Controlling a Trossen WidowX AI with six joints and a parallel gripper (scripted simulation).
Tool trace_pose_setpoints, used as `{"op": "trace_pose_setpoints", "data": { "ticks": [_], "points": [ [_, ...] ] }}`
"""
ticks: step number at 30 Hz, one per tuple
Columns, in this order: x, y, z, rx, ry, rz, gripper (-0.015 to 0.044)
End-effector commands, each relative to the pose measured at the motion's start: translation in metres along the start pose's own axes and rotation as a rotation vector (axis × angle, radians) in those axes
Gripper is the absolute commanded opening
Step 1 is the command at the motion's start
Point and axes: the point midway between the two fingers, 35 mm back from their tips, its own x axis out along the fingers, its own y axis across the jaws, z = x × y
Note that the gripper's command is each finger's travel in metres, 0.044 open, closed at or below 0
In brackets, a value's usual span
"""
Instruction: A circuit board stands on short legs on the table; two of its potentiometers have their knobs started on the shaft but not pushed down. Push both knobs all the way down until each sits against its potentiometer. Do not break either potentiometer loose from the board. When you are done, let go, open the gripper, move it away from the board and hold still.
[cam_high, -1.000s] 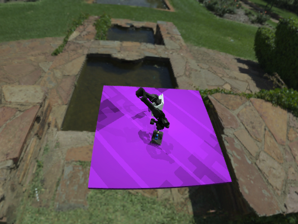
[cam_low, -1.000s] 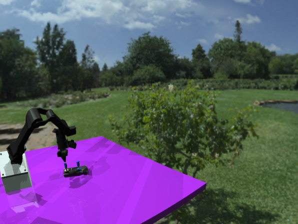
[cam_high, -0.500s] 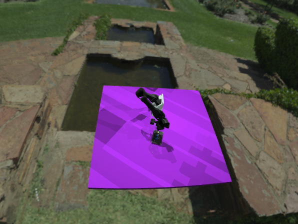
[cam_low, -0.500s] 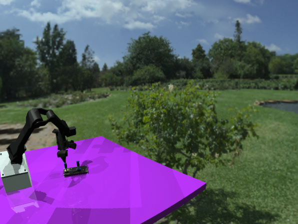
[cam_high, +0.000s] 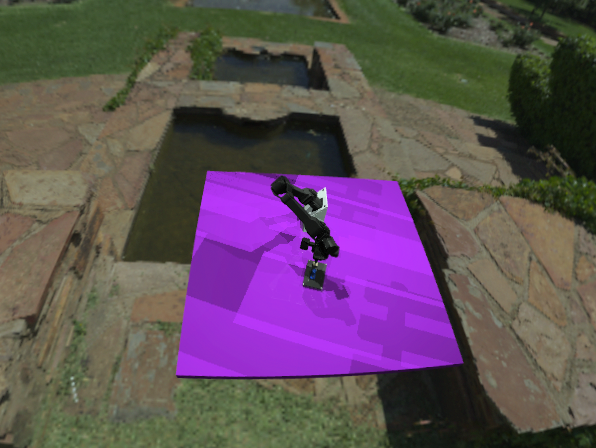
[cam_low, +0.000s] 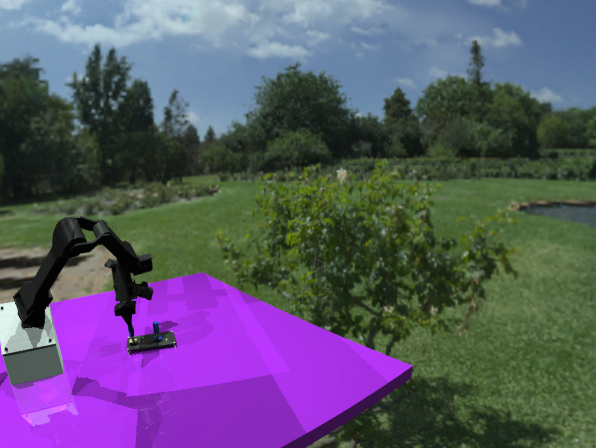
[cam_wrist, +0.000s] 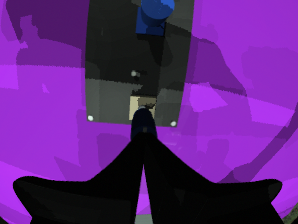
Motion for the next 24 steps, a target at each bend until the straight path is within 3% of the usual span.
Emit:
{"op": "trace_pose_setpoints", "data": {
  "ticks": [1,24],
  "points": [
    [0.0018,0.0001,-0.0002,-0.004,-0.001,-0.003,0.0000],
    [0.0047,0.0000,-0.0002,-0.004,-0.001,-0.003,0.0000]
  ]
}}
